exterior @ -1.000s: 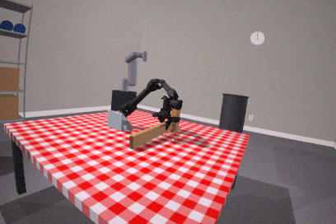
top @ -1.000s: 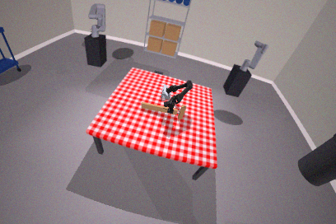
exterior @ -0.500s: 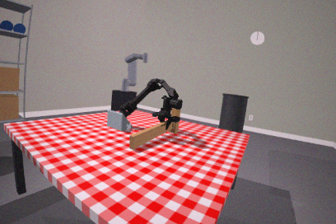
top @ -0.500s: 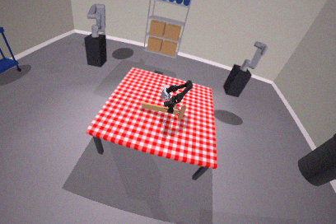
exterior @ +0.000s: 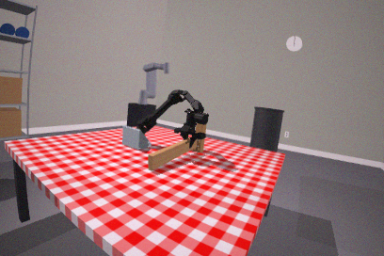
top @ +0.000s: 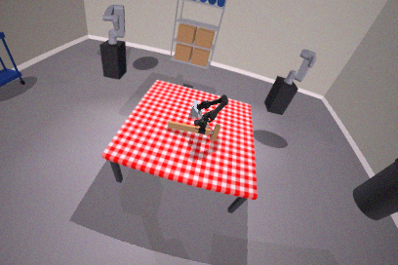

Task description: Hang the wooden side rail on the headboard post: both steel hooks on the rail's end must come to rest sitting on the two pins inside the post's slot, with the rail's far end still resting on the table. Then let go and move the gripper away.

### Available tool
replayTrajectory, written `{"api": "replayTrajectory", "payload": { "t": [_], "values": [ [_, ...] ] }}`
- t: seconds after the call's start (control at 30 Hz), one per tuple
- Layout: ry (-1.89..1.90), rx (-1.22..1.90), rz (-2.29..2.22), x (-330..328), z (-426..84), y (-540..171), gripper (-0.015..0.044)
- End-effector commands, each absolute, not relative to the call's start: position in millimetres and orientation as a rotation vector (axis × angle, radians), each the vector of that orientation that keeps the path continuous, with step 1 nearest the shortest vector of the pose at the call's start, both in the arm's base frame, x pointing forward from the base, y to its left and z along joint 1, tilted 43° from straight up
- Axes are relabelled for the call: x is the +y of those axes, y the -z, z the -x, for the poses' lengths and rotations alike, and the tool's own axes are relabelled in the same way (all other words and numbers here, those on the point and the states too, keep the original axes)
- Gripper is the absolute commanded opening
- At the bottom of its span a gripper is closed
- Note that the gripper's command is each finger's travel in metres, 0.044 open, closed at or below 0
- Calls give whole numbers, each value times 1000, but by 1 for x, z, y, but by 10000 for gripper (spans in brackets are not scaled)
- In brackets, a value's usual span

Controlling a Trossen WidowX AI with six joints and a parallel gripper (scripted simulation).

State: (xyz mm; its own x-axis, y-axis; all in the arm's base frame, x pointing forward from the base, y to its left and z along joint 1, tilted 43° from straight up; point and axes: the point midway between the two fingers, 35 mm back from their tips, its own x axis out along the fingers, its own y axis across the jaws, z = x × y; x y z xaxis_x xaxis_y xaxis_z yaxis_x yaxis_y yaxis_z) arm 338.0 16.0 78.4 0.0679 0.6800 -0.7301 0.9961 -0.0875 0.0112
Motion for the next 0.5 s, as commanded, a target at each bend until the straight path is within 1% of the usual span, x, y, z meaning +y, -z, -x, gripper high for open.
{"api": "replayTrajectory", "payload": {
  "t": [0.0, 0.47],
  "values": [
    [773, 1641, -1823, 11, -340, -82, 0],
    [773, 1641, -1823, 13, -342, -82, 0]
  ]
}}
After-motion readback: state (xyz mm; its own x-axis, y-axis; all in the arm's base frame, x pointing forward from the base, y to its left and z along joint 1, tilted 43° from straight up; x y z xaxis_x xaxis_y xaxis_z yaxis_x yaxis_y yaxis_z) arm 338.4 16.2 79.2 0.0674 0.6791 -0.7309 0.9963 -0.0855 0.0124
